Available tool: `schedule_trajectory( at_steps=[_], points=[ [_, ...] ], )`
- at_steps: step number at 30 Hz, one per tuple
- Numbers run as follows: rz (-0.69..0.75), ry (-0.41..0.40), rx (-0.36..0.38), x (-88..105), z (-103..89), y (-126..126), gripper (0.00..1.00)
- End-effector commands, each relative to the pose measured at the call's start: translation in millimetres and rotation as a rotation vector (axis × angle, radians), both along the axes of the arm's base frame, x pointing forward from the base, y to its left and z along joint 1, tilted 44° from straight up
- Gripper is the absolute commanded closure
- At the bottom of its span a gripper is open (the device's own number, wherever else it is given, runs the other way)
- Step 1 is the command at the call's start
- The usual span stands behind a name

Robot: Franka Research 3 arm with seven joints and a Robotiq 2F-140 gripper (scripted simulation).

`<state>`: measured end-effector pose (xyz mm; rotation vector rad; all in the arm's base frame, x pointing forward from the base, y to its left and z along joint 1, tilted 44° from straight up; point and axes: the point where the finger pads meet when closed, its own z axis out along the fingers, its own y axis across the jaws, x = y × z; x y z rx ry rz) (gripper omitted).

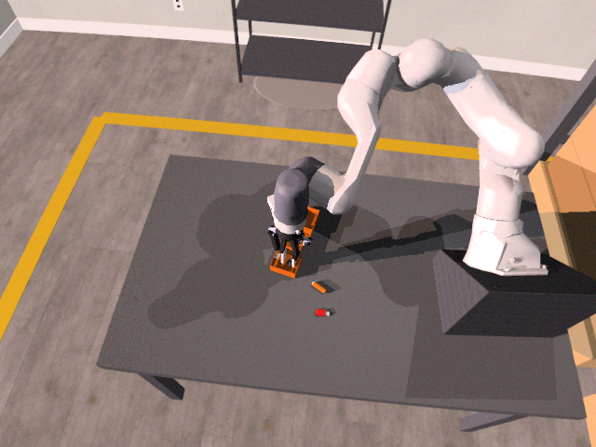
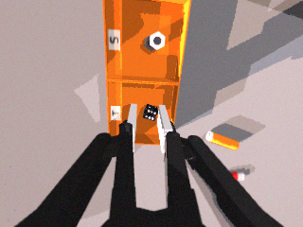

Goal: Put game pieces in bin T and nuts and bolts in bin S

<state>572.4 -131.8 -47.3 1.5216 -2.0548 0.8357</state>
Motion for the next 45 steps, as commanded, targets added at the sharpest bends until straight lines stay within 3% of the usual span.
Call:
schedule_trajectory(
  at_steps=[1, 10, 35, 38, 45],
  points=[
    [-0.003, -0.003, -0.001, 0.4, -0.4, -1.9, 0.81],
    [-0.003, -0.003, -0.001, 0.4, -0.4, -1.9, 0.81],
    [-0.003, -0.003, -0.001, 0.4, 21.1, 19.0, 0.81],
    [-0.003, -0.003, -0.001, 0.4, 31.4, 29.1, 0.81],
    [-0.003, -0.003, -0.001, 0.4, 31.4, 29.1, 0.81]
  ],
)
